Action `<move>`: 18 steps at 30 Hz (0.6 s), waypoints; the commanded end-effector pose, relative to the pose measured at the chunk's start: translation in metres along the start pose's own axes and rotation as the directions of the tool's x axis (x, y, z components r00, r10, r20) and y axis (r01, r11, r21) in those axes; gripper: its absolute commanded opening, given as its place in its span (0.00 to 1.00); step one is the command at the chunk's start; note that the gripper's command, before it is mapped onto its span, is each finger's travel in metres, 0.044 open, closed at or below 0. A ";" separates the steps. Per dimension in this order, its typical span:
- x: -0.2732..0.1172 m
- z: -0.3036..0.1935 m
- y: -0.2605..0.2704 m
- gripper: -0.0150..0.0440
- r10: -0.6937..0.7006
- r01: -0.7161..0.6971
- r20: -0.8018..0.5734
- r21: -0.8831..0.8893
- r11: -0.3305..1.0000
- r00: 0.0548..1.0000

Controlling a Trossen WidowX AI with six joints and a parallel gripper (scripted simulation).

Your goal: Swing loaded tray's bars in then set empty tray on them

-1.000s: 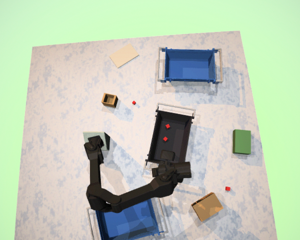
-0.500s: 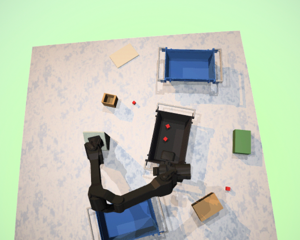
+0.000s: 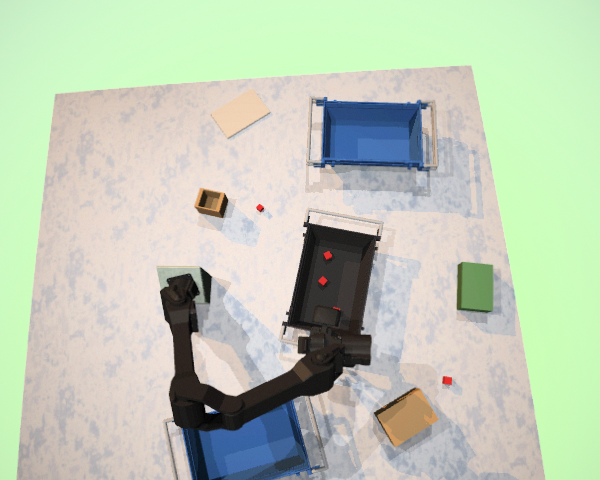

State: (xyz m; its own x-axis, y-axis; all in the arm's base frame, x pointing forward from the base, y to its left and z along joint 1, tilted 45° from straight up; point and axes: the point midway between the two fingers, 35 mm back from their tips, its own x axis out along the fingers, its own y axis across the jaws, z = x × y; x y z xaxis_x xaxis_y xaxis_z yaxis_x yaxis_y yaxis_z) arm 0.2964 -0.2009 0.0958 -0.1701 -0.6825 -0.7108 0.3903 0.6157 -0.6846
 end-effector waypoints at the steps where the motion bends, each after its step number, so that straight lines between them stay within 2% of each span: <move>1: -0.002 -0.001 0.003 0.39 -0.004 0.004 -0.005 -0.005 1.000 1.000; 7: -0.024 -0.001 0.016 0.39 -0.003 0.003 -0.006 -0.005 1.000 1.000; 18: -0.032 -0.001 0.040 0.39 -0.002 0.002 -0.006 -0.005 1.000 1.000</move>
State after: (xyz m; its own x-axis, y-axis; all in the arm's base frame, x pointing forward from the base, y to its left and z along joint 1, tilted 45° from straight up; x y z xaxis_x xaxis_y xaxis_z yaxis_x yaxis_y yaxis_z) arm 0.3101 -0.1637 0.1051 -0.1706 -0.6948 -0.6986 0.3927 0.6024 -0.6949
